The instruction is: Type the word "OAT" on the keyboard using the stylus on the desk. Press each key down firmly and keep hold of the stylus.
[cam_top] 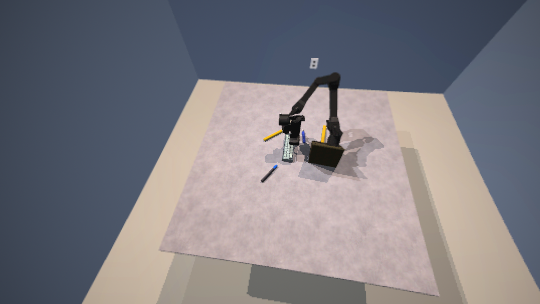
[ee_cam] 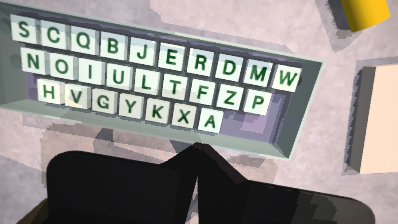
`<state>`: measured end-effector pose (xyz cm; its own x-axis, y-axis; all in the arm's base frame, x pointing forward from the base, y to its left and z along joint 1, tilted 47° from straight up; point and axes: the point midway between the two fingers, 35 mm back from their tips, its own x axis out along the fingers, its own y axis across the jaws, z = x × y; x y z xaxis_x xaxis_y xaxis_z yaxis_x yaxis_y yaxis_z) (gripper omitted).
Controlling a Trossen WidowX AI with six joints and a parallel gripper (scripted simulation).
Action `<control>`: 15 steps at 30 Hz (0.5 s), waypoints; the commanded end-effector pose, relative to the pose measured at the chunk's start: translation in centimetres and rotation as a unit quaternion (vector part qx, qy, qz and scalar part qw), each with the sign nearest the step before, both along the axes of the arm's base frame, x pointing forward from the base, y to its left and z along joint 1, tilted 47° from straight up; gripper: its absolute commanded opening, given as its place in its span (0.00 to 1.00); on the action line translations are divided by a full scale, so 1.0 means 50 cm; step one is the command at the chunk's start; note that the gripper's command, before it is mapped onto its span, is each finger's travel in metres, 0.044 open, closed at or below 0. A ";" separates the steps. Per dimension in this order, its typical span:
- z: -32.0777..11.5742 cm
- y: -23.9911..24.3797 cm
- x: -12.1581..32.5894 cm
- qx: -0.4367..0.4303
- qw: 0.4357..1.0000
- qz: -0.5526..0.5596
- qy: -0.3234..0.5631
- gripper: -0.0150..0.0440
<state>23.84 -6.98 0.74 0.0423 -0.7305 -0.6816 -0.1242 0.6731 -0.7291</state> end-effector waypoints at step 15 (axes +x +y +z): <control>-0.115 0.109 -0.019 0.003 1.000 -0.001 -0.004 0.25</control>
